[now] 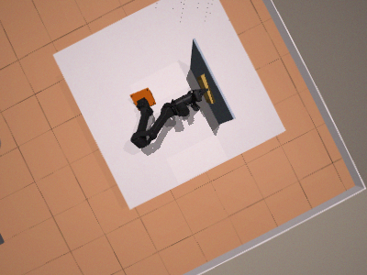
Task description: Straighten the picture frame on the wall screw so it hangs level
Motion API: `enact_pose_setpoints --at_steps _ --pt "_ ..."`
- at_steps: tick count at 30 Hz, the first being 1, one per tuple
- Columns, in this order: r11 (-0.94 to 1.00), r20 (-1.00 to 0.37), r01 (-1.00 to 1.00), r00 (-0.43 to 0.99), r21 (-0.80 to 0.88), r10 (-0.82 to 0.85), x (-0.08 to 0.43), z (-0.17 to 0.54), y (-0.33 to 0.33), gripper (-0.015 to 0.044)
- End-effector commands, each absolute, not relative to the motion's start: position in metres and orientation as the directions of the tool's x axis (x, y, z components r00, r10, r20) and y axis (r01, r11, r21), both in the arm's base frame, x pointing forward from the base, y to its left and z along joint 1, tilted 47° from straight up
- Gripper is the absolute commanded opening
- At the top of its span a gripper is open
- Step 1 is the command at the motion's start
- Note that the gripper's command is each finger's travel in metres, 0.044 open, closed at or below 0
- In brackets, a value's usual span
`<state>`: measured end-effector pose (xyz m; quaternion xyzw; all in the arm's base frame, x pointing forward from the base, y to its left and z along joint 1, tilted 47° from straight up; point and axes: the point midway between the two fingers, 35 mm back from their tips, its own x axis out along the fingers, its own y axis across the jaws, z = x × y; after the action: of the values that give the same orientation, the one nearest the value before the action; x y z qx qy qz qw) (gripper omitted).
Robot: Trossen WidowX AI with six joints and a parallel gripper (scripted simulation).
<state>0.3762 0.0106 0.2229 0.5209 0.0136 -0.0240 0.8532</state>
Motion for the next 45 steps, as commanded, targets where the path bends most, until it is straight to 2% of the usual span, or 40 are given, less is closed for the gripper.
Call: enact_pose_setpoints --at_steps 1,37,43,45 --pt "0.460 -0.042 0.048 0.999 0.887 -0.023 0.3833 0.2245 0.0110 0.0260" --pt "0.460 -0.042 0.048 0.999 0.887 -0.023 0.3860 0.2247 0.0113 0.0260" --pt "0.460 -0.042 0.048 0.999 0.887 -0.023 0.3860 0.2247 0.0113 0.0103" --pt "0.460 -0.042 0.048 0.999 0.887 -0.023 0.3860 0.2247 0.0113 0.0089"
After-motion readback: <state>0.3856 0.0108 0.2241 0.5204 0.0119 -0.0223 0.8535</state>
